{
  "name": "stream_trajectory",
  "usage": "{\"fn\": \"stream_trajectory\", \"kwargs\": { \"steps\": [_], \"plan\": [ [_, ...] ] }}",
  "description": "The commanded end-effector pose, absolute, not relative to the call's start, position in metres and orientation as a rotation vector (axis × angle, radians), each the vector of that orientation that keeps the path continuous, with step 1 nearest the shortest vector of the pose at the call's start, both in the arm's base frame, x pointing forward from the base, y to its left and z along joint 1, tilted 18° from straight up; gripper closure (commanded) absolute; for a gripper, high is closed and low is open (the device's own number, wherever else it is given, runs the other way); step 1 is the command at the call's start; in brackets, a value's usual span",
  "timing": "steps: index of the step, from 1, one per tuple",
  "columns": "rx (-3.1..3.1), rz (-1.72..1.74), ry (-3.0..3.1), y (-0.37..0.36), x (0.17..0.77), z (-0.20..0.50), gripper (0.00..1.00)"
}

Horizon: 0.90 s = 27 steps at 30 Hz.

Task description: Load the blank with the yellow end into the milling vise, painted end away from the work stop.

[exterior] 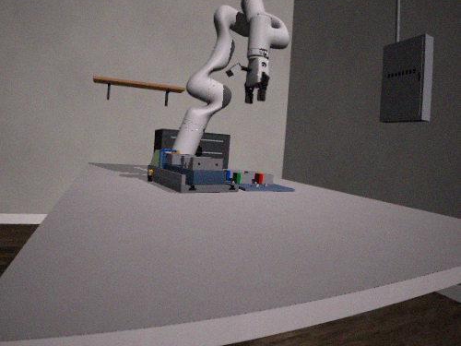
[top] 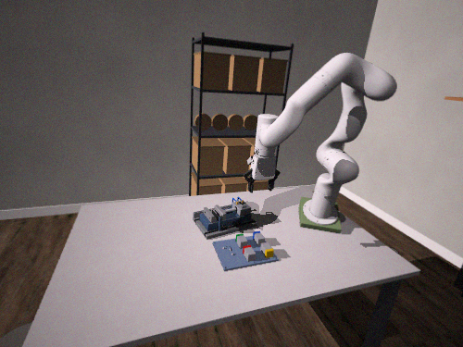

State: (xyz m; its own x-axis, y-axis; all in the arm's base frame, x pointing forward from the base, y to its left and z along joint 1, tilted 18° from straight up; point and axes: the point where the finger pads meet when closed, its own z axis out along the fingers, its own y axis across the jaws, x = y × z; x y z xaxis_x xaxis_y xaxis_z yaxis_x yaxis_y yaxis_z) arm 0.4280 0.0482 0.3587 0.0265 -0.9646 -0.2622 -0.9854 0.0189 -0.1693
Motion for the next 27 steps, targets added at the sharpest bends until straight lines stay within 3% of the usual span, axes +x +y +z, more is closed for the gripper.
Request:
{"fn": "stream_trajectory", "kwargs": {
  "steps": [1, 27],
  "plan": [
    [-2.104, 0.072, 1.886, 0.0462, 0.4286, 0.3590, 0.00],
    [-1.971, 0.103, 2.029, 0.0466, 0.4286, 0.3591, 0.00]
  ]
}}
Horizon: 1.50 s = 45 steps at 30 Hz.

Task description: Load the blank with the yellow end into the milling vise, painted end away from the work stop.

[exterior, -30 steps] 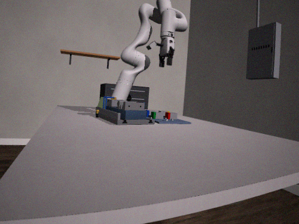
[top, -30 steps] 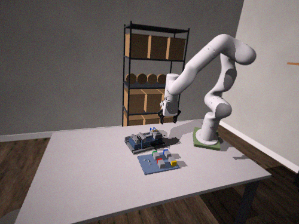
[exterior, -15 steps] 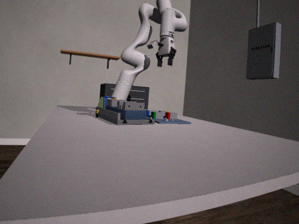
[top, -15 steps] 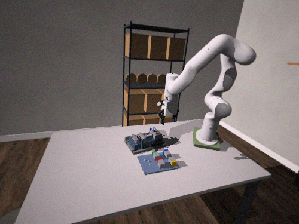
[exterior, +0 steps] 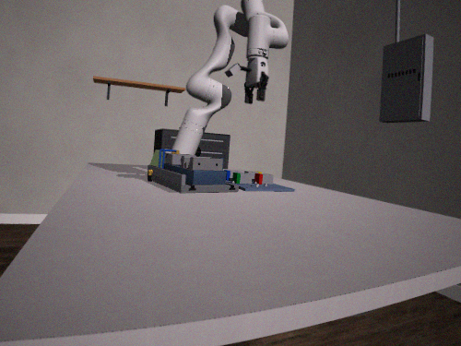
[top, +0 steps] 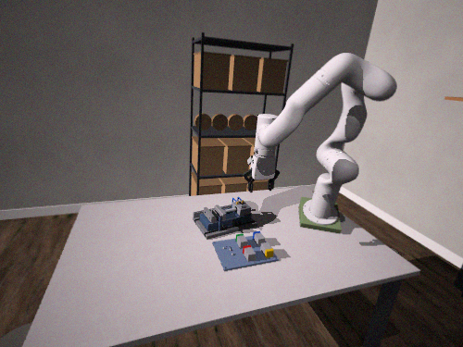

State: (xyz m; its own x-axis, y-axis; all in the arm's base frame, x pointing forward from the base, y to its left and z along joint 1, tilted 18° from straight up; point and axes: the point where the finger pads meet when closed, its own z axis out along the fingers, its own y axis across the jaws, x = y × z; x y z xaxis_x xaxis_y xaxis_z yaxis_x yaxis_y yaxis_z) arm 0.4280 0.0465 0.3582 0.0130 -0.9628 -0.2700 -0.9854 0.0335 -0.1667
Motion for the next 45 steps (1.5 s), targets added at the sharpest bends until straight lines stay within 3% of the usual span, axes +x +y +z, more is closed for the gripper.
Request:
{"fn": "stream_trajectory", "kwargs": {
  "steps": [1, 2, 3, 45],
  "plan": [
    [-1.971, 0.103, 2.029, 0.0466, 0.4286, 0.3591, 0.00],
    [-1.971, 0.103, 2.029, 0.0466, 0.4286, 0.3591, 0.00],
    [-1.977, 0.103, 2.018, 0.0465, 0.4286, 0.3591, 0.32],
    [-1.977, 0.103, 2.018, 0.0465, 0.4286, 0.3591, 0.32]
  ]
}}
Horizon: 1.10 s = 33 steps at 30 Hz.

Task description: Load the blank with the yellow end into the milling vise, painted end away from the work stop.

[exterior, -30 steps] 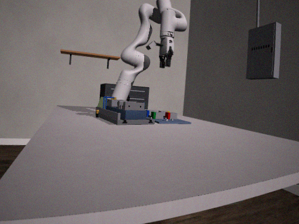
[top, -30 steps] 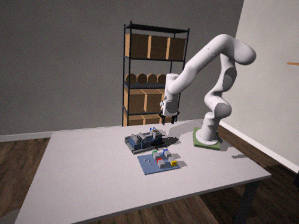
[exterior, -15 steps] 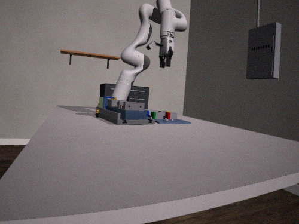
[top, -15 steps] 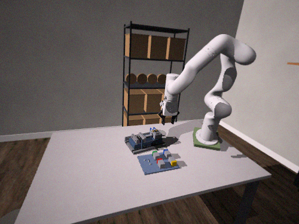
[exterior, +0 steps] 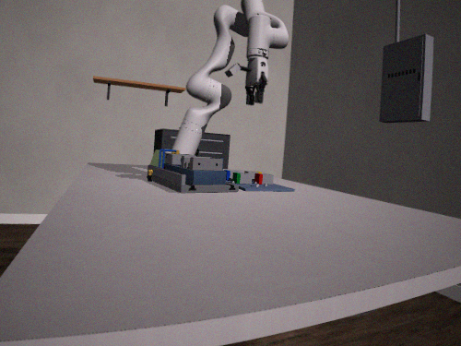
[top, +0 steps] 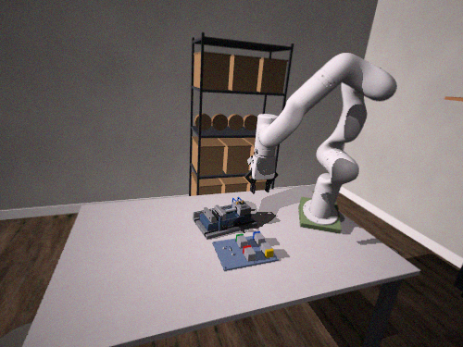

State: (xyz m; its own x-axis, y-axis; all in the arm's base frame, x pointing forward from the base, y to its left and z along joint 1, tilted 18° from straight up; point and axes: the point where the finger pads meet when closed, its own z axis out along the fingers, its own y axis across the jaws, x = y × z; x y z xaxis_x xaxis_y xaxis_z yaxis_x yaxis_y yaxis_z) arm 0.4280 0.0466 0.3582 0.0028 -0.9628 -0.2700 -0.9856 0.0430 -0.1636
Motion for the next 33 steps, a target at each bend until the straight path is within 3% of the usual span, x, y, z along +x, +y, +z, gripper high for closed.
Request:
{"fn": "stream_trajectory", "kwargs": {
  "steps": [1, 33],
  "plan": [
    [-1.977, 0.103, 2.018, 0.047, 0.429, 0.359, 0.32],
    [-1.971, 0.103, 2.029, 0.089, 0.421, 0.282, 0.32]
  ]
}}
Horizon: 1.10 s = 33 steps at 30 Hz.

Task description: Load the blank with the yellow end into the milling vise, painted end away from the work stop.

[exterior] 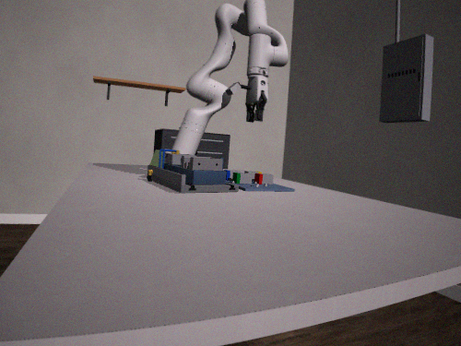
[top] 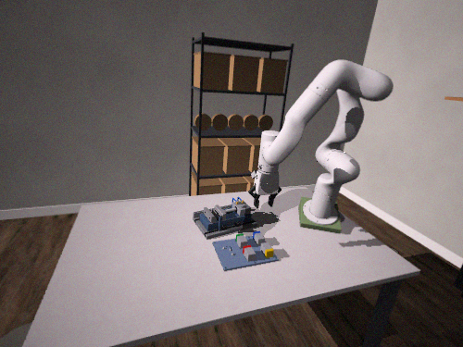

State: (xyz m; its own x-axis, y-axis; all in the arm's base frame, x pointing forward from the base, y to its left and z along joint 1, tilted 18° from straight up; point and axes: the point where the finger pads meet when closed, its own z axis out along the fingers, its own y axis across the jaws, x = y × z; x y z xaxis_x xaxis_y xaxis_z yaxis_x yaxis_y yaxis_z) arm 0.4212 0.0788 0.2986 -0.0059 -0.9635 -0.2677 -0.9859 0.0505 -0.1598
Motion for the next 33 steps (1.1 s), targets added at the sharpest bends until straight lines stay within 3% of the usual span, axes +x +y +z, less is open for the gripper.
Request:
{"fn": "stream_trajectory", "kwargs": {
  "steps": [1, 33],
  "plan": [
    [-1.971, 0.103, 2.029, 0.091, 0.420, 0.277, 0.32],
    [-1.971, 0.103, 2.029, 0.136, 0.413, 0.196, 0.32]
  ]
}}
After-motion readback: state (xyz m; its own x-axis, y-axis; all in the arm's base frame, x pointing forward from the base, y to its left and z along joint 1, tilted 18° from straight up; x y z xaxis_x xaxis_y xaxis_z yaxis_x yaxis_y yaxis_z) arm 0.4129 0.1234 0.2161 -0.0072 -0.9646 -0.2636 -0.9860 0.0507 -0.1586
